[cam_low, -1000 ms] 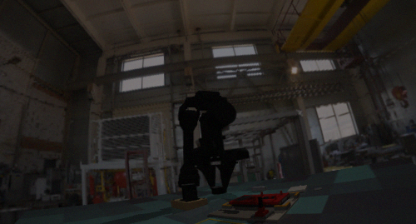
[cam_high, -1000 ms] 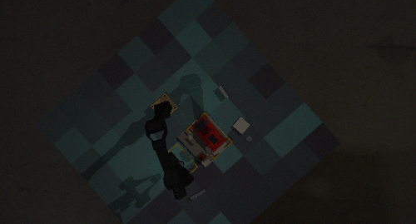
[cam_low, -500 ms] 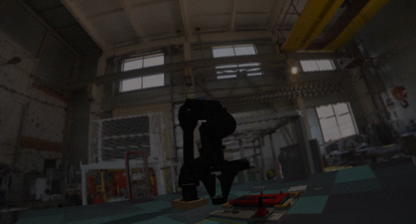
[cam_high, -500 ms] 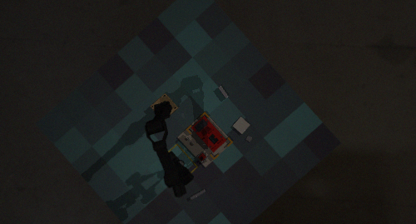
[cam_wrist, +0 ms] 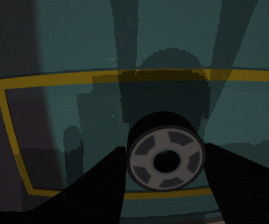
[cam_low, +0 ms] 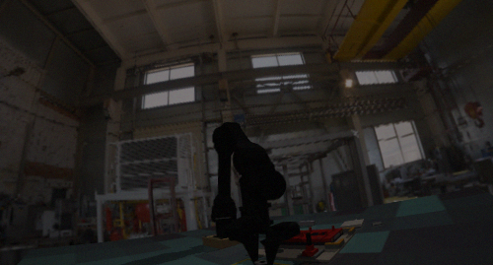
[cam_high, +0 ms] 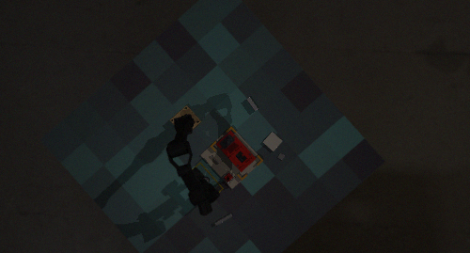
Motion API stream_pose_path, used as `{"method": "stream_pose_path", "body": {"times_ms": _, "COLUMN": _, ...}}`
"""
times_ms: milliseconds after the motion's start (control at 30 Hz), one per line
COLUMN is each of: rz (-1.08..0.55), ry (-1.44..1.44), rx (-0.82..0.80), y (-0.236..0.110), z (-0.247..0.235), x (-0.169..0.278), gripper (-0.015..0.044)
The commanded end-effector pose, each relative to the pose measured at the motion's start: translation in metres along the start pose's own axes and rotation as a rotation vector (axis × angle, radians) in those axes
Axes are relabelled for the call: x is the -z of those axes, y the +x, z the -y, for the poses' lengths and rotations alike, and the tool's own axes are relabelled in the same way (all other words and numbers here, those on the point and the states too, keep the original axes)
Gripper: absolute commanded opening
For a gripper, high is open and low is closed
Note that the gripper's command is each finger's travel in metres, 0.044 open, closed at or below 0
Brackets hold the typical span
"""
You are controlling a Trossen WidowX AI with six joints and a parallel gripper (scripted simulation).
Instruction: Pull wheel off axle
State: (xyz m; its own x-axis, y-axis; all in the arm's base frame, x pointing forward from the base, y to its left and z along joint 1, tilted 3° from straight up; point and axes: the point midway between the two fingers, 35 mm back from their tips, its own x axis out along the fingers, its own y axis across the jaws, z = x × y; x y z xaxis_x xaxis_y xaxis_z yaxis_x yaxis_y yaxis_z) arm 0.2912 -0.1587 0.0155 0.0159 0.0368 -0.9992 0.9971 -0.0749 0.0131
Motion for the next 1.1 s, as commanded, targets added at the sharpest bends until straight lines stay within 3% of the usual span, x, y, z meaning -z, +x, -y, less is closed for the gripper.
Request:
{"method": "stream_pose_path", "body": {"times_ms": 0, "rz": 0.0, "ry": 0.0, "rx": 0.0, "y": 0.0, "z": 0.0, "x": 0.0, "gripper": 0.0026}}
{"method": "stream_pose_path", "body": {"times_ms": 333, "rz": 0.0, "ry": 0.0, "rx": 0.0, "y": -0.002, "z": 0.0, "x": 0.0, "gripper": 0.0289}}
{"method": "stream_pose_path", "body": {"times_ms": 567, "rz": 0.001, "ry": 0.004, "rx": -0.008, "y": -0.058, "z": 0.0, "x": 0.0, "gripper": 0.03}}
{"method": "stream_pose_path", "body": {"times_ms": 700, "rz": 0.001, "ry": 0.004, "rx": -0.009, "y": -0.06, "z": 0.0, "x": 0.0, "gripper": 0.03}}
{"method": "stream_pose_path", "body": {"times_ms": 867, "rz": 0.004, "ry": 0.006, "rx": -0.01, "y": -0.077, "z": 0.029, "x": 0.012, "gripper": 0.0431}}
{"method": "stream_pose_path", "body": {"times_ms": 1067, "rz": -0.001, "ry": 0.004, "rx": -0.003, "y": -0.103, "z": 0.079, "x": 0.035, "gripper": 0.044}}
